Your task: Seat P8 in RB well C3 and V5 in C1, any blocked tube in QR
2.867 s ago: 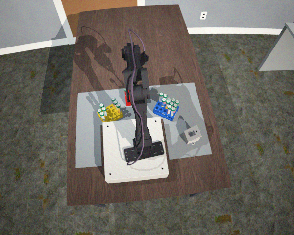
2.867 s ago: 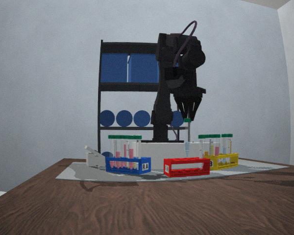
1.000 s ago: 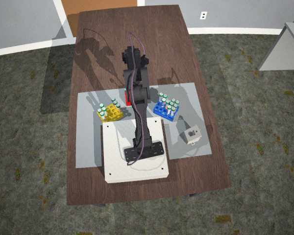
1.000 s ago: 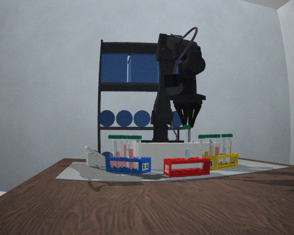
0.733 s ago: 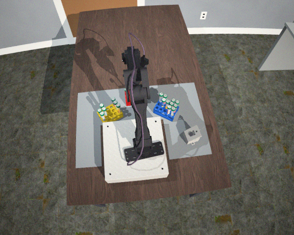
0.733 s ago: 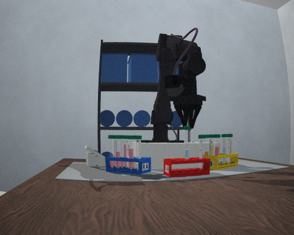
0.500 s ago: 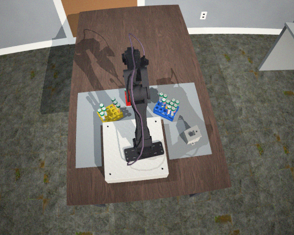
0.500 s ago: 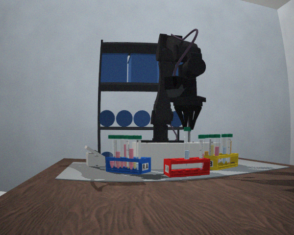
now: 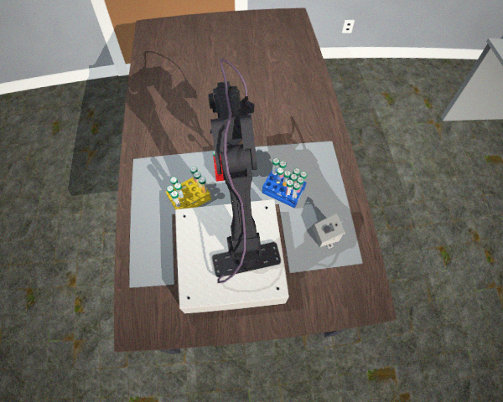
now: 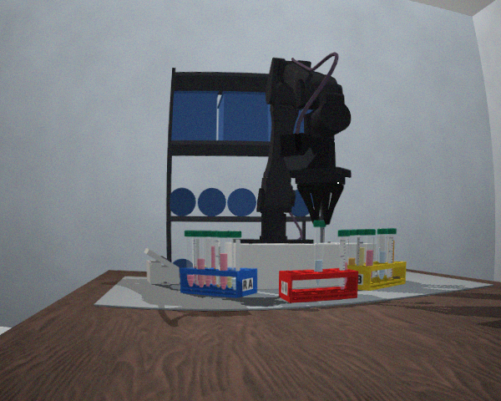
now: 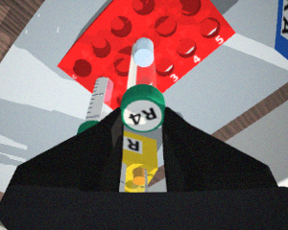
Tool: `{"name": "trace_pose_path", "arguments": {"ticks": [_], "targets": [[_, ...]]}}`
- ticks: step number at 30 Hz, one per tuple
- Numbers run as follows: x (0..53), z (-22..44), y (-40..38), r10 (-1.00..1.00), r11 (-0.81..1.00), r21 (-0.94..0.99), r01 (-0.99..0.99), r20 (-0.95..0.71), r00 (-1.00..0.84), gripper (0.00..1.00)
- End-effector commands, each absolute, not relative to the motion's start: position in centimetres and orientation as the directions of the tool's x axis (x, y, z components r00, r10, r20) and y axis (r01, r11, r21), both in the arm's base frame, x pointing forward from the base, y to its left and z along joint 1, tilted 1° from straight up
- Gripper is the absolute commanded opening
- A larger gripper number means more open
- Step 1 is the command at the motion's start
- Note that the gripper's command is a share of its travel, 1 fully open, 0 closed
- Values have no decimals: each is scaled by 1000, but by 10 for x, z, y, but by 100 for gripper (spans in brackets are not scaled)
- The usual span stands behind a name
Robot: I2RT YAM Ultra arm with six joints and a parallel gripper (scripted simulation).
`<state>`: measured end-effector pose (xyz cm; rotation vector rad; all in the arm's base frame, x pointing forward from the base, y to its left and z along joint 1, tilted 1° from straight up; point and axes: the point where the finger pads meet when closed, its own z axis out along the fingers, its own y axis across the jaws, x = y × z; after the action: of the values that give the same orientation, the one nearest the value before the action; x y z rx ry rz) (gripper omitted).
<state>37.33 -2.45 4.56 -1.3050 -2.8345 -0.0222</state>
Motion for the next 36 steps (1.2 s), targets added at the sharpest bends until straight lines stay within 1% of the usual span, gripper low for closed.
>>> {"name": "trace_pose_path", "arguments": {"ticks": [1,17,36], "targets": [[371,49,-23,760,650,7,760,15,-650,0],[369,31,-23,759,650,-11,759,33,-650,0],[367,25,-22,759,651,-11,759,32,-650,0]]}}
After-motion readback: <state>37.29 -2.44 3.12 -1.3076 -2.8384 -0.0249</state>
